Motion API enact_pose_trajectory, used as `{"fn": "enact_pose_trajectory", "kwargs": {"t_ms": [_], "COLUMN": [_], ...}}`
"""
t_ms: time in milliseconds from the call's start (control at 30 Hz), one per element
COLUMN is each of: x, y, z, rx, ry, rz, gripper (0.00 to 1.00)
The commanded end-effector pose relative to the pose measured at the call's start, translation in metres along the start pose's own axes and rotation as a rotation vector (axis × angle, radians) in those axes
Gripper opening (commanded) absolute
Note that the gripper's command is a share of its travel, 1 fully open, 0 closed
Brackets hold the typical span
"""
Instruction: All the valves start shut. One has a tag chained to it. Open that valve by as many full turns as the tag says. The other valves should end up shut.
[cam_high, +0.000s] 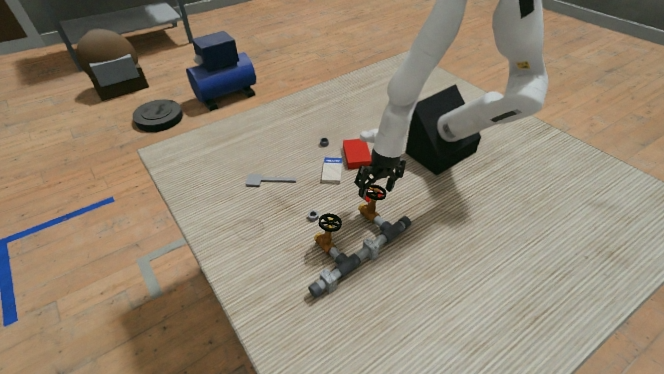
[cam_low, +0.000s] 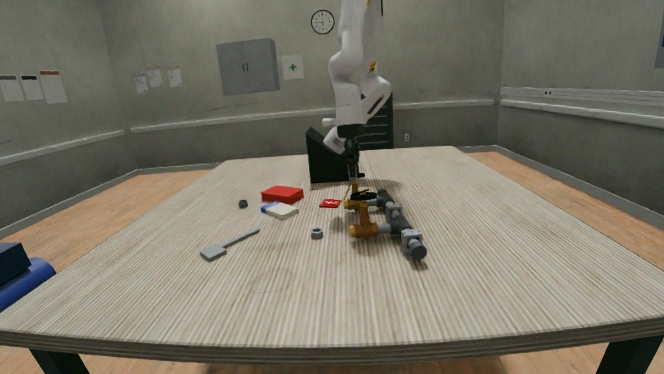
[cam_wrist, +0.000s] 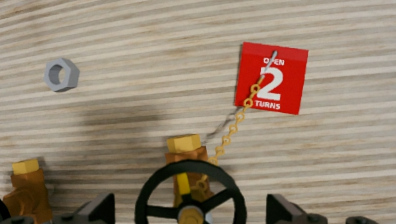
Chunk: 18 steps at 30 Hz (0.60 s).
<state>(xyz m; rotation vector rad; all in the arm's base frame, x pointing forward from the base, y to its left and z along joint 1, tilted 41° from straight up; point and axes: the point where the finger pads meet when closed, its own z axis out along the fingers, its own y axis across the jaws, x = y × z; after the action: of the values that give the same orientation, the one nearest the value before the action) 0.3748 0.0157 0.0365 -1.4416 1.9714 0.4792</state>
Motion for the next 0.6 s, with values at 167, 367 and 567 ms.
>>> {"fn": "enact_pose_trajectory", "kwargs": {"t_ms": [167,367,567], "x": [0.0003,0.0003,0.0003], "y": [-0.0005,-0.0005,-0.0005], "z": [-0.0004,-0.0004,-0.0004], "rx": [0.001,0.001,0.001], "ry": [0.001,0.001,0.001], "rz": [0.037,0.102,0.234], "gripper": [1.0,1.0,1.0]}}
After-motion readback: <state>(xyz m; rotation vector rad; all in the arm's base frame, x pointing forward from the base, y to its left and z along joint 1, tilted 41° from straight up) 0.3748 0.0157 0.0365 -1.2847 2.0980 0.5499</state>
